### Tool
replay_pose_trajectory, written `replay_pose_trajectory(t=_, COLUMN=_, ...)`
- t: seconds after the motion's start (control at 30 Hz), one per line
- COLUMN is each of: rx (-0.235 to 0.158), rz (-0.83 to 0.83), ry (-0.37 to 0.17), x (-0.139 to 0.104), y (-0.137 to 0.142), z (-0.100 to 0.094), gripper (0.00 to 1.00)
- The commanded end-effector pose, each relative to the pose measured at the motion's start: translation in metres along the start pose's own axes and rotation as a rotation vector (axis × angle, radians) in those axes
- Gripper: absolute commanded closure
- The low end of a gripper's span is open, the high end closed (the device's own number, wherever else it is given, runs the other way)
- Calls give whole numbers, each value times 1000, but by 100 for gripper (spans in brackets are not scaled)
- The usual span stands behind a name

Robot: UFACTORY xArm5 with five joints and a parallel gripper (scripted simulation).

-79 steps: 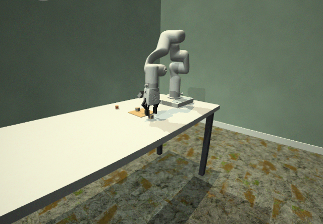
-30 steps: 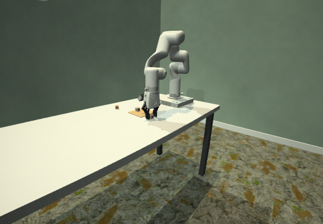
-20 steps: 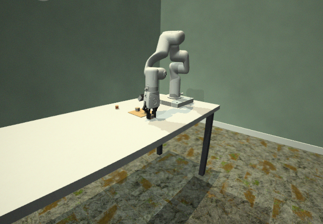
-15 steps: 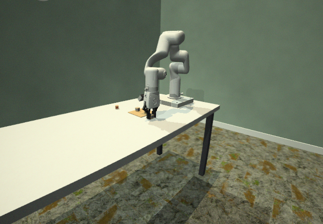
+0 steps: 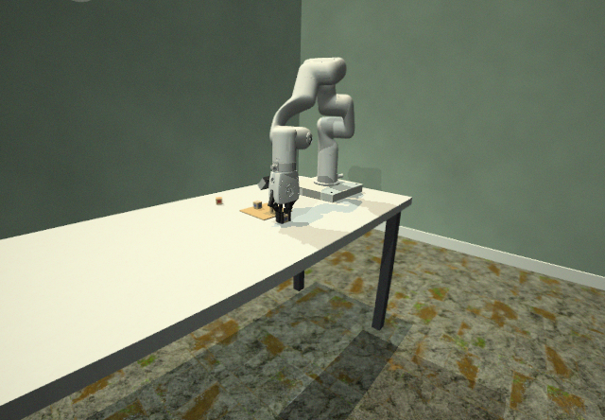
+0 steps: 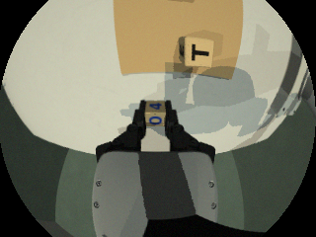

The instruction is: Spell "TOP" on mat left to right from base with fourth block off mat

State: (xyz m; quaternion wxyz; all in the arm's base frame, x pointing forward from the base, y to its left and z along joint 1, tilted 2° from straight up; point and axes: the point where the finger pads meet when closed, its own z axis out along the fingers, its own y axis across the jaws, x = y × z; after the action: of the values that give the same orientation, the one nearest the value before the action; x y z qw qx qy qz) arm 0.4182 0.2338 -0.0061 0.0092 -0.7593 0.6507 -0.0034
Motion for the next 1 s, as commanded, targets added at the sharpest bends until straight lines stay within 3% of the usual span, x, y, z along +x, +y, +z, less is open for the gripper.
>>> replay_pose_trajectory(t=0.0, rx=4, rz=0, ry=-1, x=0, y=-1, z=-1, gripper=79)
replay_pose_trajectory(t=0.8, rx=4, rz=0, ry=-1, x=-1, y=-1, z=-2, gripper=79)
replay_pose_trajectory(t=0.97, rx=4, rz=0, ry=-1, x=-1, y=-1, z=-16, gripper=79)
